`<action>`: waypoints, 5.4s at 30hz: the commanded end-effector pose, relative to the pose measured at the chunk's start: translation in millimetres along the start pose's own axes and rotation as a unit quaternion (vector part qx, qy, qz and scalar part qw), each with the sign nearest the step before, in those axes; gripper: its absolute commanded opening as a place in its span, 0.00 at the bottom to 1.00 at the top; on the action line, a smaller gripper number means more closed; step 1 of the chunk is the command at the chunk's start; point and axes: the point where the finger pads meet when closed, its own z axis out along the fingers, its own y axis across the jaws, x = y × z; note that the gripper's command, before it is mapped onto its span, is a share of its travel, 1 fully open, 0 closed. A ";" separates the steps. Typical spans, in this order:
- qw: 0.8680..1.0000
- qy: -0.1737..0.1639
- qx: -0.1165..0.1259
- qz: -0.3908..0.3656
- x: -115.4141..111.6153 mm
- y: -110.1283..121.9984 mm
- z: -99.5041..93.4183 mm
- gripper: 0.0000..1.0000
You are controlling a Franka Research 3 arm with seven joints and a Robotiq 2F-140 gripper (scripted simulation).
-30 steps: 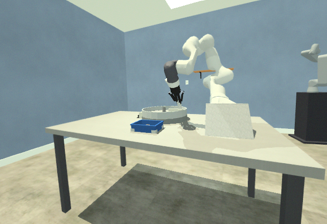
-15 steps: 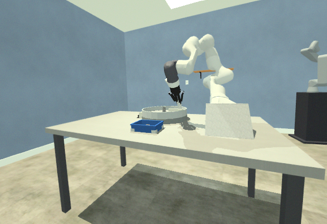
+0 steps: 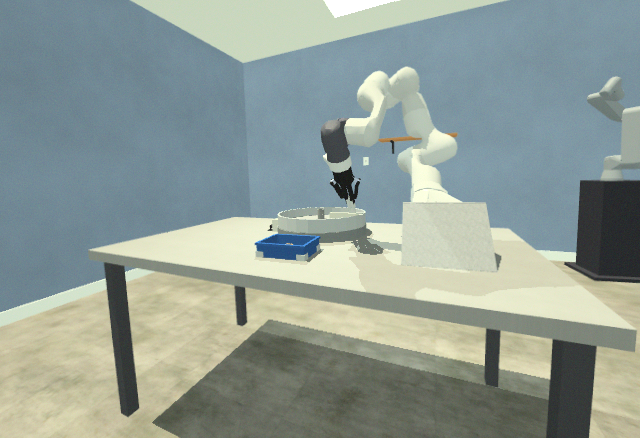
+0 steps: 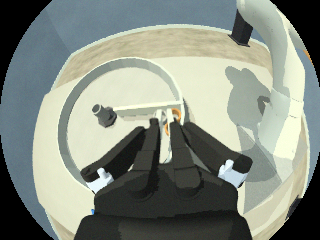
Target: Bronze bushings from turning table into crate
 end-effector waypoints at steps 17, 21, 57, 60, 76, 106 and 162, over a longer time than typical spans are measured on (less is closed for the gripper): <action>1.000 -0.002 0.001 0.004 -0.1 -1.2 1.6 0.06; 1.000 -0.002 0.001 0.004 -0.1 -1.2 1.6 0.06; 1.000 -0.001 0.001 0.004 -14.0 -1.1 17.7 0.06; 1.000 -0.001 0.001 0.004 -17.1 -1.1 21.4 0.06; 1.000 -0.002 0.001 0.004 -21.4 -1.1 26.4 0.06; 1.000 -0.002 0.001 0.004 -21.4 -1.1 26.4 0.06; 1.000 -0.002 0.001 0.004 -28.6 -0.5 35.6 0.00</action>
